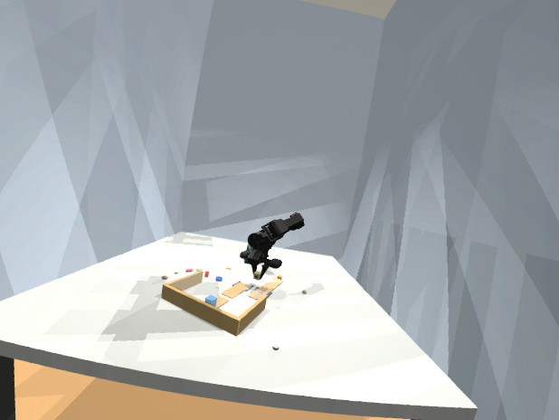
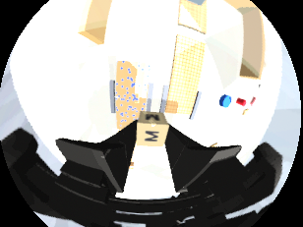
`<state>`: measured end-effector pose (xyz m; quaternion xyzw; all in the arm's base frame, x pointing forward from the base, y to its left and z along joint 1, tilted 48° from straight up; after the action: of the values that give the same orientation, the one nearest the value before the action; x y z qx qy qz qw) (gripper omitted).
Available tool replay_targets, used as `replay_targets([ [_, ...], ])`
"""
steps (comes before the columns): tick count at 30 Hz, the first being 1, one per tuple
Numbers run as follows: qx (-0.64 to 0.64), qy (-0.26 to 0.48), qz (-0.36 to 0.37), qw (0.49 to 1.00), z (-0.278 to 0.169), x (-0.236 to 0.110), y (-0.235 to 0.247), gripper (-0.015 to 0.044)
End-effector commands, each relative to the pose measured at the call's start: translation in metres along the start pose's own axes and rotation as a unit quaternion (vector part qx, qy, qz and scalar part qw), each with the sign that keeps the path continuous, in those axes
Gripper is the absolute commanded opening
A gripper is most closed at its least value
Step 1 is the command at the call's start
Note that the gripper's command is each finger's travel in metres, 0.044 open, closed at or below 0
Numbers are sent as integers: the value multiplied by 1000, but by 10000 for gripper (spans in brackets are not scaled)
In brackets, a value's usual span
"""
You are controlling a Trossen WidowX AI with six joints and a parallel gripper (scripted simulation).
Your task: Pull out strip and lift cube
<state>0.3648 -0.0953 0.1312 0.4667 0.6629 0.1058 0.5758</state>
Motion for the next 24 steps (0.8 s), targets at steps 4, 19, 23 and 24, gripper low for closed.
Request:
replay_targets([
  [4,0,0,-3,1000,-18,-1,-15,0],
  [19,1,1,-3,1000,-61,2,-44,0],
  [23,1,1,-3,1000,-61,-6,-45,0],
  [24,1,0,-4,1000,-61,-11,-45,0],
])
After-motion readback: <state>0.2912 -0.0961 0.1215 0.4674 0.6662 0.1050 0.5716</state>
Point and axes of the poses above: the point midway between the two fingers, 35 mm back from their tips, its own x axis out along the fingers, its own y axis across the jaws, z = x × y, the point moved 10 cm from there along -x, back along the fingers, and after that the axes turned 3 degrees about x, right-handed, at the moved point
